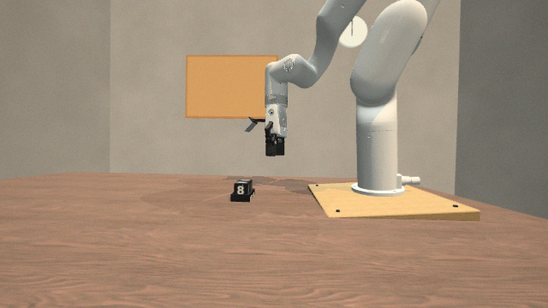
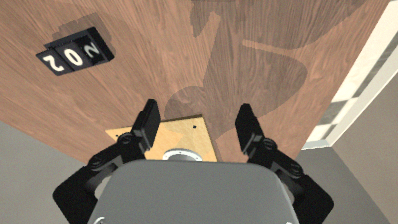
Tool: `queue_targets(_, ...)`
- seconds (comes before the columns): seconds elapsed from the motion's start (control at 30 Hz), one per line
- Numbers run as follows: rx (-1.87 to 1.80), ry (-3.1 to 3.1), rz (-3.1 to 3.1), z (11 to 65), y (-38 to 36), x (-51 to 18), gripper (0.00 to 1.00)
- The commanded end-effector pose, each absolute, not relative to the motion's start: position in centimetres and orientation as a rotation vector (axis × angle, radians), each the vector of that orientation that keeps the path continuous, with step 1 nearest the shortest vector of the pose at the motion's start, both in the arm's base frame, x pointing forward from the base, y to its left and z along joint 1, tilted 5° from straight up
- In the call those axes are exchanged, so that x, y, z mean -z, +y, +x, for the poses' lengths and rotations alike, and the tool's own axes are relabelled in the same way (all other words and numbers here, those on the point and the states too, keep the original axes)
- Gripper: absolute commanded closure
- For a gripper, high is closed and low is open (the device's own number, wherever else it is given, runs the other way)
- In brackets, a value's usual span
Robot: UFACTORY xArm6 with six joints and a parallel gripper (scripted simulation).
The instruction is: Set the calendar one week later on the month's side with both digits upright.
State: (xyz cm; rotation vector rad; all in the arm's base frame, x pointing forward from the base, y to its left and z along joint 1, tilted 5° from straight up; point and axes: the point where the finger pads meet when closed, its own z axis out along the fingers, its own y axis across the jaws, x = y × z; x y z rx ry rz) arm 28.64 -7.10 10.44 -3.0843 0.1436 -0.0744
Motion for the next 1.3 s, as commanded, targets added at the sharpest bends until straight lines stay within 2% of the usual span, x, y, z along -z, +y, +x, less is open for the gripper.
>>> queue_targets(0.0, 0.086, -0.125, -3.086, 29.6, -5.6, -10.7, 0.00)
queue_targets(0.7, 0.103, -0.988, -2.946, 31.5, 0.0, -11.4, 0.00)
queue_targets(1.27, 0.115, -1.728, -2.604, 32.4, 5.6, -12.0, 0.00)
